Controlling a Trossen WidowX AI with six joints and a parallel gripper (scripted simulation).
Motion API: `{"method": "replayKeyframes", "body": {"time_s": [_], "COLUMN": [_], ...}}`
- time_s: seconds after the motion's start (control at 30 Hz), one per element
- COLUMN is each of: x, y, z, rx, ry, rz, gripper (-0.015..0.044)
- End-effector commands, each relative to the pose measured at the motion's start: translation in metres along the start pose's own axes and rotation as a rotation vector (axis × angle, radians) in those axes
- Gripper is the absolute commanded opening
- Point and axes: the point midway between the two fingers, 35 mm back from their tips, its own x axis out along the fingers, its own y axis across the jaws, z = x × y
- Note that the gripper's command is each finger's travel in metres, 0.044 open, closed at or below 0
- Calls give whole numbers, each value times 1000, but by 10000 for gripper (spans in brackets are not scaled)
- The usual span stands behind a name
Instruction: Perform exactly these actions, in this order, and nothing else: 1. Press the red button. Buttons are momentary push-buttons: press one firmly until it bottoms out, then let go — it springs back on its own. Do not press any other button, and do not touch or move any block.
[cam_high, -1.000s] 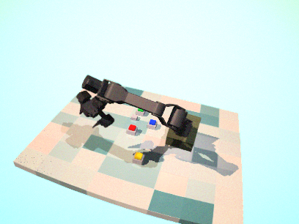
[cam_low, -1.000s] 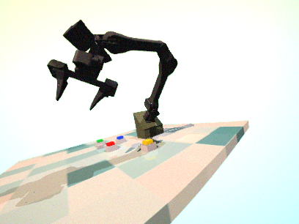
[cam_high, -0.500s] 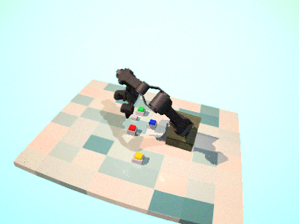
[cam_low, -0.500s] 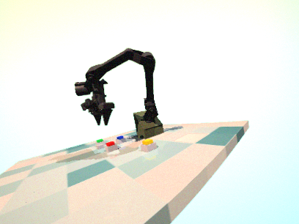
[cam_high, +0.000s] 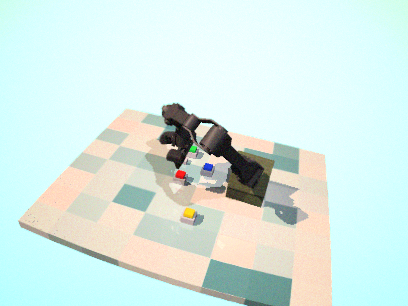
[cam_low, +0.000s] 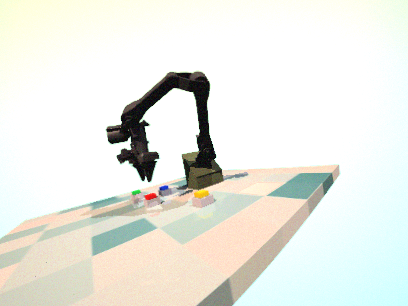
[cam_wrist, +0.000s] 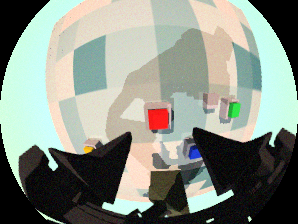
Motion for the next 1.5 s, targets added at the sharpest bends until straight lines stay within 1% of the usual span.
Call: {"method": "replayKeyframes", "body": {"time_s": [0.0, 0.2, 0.23, 0.6, 1.27, 1.47], "x": [24, 24, 24, 25, 56, 57], "y": [2, 2, 2, 2, 3, 3], "z": [-4, -4, -4, -4, -4, -4], "rx": [8, 8, 8, 8, 8, 8], "ry": [8, 8, 8, 8, 8, 8], "rz": [12, 12, 12, 12, 13, 13], "gripper": [190, 32, 20, 20, 20, 20]}}
